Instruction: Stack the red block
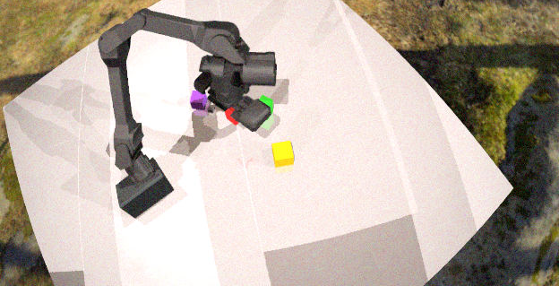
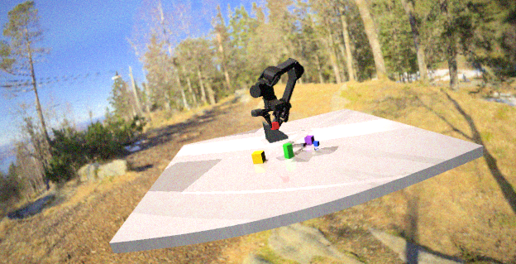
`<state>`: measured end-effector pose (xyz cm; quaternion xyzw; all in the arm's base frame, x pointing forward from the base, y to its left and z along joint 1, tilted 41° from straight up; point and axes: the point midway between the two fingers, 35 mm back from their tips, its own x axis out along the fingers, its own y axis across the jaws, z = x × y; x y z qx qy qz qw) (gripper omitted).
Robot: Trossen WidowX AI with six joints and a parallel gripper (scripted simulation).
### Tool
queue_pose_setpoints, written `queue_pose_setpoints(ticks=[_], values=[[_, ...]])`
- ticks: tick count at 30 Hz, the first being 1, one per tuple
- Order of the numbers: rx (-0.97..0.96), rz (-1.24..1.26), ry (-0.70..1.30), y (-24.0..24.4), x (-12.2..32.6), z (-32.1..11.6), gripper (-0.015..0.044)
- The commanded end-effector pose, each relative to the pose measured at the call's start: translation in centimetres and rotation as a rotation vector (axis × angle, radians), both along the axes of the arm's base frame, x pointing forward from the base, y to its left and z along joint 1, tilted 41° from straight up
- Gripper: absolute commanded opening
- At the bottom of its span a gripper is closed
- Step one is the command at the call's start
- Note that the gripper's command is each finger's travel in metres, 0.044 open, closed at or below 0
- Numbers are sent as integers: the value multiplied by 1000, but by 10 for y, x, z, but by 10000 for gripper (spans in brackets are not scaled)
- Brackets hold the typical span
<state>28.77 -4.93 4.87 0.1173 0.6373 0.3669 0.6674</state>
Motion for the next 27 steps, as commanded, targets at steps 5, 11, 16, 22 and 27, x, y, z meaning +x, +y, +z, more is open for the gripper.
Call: queue_pose_setpoints(ticks=[5,11,16,22,27], values=[[4,1,1,9,32,5,0],[5,2,0,16,54,9,0],[8,3,0,24,72,12,0],[12,5,-1,34,91,15,0],[13,5,-1,37,95,15,0]])
